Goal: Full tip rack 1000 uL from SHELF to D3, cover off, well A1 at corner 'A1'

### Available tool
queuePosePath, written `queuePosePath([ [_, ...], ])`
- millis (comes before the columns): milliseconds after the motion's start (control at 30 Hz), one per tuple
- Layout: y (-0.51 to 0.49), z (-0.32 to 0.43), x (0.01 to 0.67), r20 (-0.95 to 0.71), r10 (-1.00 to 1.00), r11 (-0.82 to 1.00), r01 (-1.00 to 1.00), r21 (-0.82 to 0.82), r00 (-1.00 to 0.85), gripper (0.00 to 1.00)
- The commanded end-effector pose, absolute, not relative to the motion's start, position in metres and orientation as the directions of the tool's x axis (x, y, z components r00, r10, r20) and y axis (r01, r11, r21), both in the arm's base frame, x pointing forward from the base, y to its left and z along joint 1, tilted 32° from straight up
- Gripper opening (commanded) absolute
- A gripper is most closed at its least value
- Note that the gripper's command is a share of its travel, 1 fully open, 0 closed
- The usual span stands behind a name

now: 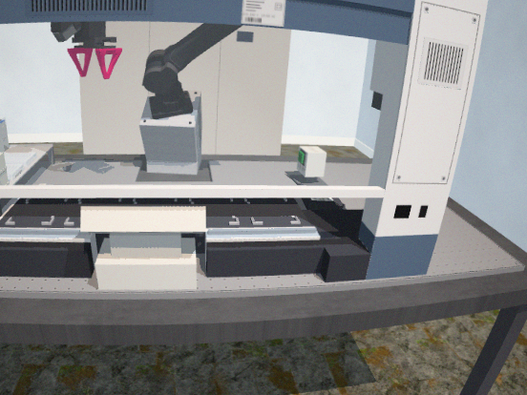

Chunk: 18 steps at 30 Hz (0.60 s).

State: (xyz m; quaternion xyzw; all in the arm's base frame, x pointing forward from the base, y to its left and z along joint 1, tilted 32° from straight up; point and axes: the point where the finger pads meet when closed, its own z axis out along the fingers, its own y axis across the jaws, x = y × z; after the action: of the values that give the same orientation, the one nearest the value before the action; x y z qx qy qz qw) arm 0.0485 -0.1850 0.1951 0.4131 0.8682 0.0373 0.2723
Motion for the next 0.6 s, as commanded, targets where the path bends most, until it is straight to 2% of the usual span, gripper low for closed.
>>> queuePosePath([
  [0,-0.215,0.217,0.034,-0.463,0.763,0.606,0.748,0.272,-0.450,1.00],
  [567,-0.280,0.204,-0.010,-0.359,0.910,0.350,0.851,0.392,-0.209,1.00],
])
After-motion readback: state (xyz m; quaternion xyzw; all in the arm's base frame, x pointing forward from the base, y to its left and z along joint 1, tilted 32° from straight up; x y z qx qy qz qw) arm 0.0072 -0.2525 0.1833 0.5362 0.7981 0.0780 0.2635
